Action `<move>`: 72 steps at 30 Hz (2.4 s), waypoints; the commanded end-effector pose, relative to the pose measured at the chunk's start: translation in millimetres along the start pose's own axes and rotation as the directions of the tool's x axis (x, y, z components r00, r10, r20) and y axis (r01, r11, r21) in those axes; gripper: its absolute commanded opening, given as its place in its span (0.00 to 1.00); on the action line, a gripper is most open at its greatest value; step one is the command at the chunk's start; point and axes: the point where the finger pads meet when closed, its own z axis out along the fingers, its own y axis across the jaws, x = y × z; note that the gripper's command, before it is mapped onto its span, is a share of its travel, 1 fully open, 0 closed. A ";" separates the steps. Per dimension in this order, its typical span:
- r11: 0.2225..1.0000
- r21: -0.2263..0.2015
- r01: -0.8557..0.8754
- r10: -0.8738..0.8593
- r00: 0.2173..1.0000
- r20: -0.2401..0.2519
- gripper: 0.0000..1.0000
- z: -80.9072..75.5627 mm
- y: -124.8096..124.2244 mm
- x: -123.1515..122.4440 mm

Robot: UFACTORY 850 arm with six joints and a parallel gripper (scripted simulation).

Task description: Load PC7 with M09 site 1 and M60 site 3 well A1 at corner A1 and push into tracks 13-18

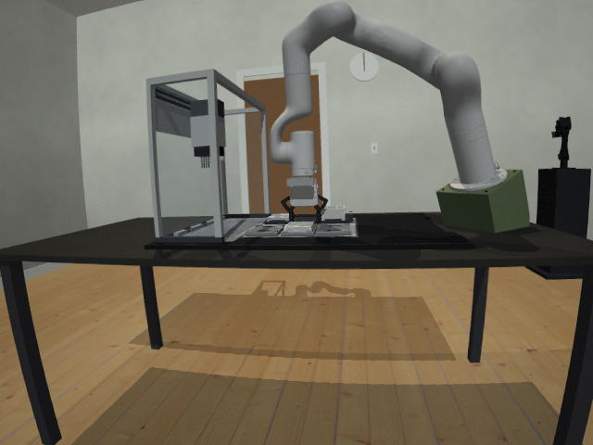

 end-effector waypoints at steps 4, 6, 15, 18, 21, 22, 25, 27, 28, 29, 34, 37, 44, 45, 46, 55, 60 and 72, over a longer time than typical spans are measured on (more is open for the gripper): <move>1.000 -0.001 0.000 0.000 1.000 0.001 1.00 -0.5 0.7 -4.3; 1.000 -0.001 0.000 0.000 1.000 0.001 1.00 -0.5 0.8 -4.8; 1.000 -0.001 0.000 0.000 1.000 0.001 1.00 -0.5 0.7 -9.3; 1.000 -0.001 0.000 0.000 1.000 0.001 1.00 -0.5 0.7 -10.8; 1.000 -0.001 0.000 0.000 1.000 0.001 1.00 -0.6 0.8 -11.8; 1.000 -0.001 0.000 0.000 1.000 0.001 1.00 -0.6 0.8 -11.8; 1.000 -0.001 0.000 0.000 1.000 0.001 1.00 -0.6 0.8 -13.3; 1.000 -0.001 0.000 0.000 1.000 0.001 1.00 -0.6 0.7 -14.3; 1.000 -0.001 0.000 0.000 1.000 0.001 1.00 -0.6 0.7 -14.8; 1.000 -0.001 0.000 0.000 1.000 0.001 1.00 -0.6 0.7 -15.3; 1.000 -0.001 0.000 0.000 1.000 0.001 1.00 -0.6 0.8 -17.8; 1.000 -0.001 0.000 0.000 1.000 0.001 1.00 -0.6 0.7 -19.3; 1.000 -0.001 0.000 0.000 1.000 0.001 1.00 -0.6 0.7 -21.8; 1.000 -0.001 0.000 0.000 1.000 0.001 1.00 -0.6 0.8 -22.3; 1.000 -0.001 0.000 0.000 1.000 0.001 1.00 -0.6 0.8 -22.8; 1.000 -0.001 0.000 0.000 1.000 0.001 1.00 -0.6 0.8 -26.8; 1.000 -0.001 0.000 0.000 1.000 0.001 1.00 -0.6 0.7 -28.8; 1.000 -0.001 0.000 0.000 1.000 0.001 1.00 -0.6 0.8 -34.4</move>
